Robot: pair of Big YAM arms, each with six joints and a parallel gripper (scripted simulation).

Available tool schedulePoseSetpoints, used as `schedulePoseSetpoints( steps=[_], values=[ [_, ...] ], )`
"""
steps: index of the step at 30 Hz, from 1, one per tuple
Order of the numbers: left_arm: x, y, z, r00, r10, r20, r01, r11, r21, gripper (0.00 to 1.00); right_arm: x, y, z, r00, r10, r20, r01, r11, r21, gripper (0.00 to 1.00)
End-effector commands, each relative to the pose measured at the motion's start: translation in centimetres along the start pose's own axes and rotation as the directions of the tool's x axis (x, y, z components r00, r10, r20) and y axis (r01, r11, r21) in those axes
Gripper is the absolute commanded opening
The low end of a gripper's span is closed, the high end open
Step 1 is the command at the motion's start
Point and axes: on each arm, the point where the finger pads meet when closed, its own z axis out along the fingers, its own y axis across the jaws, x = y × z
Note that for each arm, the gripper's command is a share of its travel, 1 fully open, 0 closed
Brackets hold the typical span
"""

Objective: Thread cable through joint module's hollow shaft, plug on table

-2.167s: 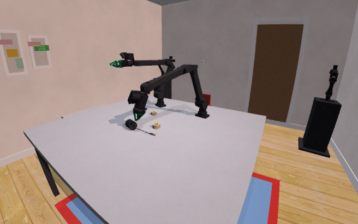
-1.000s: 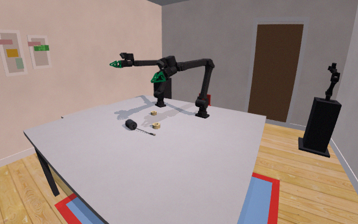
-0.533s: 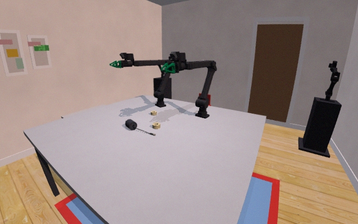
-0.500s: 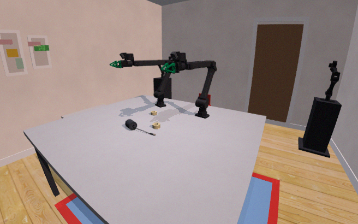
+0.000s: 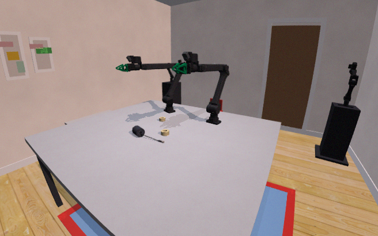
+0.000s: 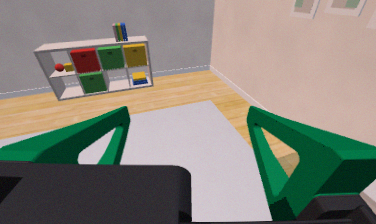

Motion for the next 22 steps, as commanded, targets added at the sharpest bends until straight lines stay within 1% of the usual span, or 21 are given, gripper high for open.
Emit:
schedulePoseSetpoints(
  steps=[1,7,8,22],
  values=[
    [-1.69,0.22,1.03,1.0,0.005,0.022,-0.005,1.0,-0.003,0.32,-1.53,-0.62,-0.31,1.0,-0.007,0.021,0.007,1.0,0.013,1.0],
    [-1.6,0.18,1.04,1.0,0.005,0.018,-0.005,1.0,-0.002,0.32,-1.53,-0.62,-0.31,1.0,-0.007,0.021,0.007,1.0,0.013,1.0],
    [-1.73,0.08,0.64,1.0,0.003,0.025,-0.003,1.0,0.0,0.32,-2.15,-0.3,-0.23,0.999,-0.005,0.036,0.004,1.0,0.007,1.0],
    [-1.73,0.08,0.64,1.0,0.003,0.025,-0.003,1.0,0.0,0.32,-2.15,-0.3,-0.23,0.999,-0.005,0.036,0.004,1.0,0.007,1.0]
  ],
)
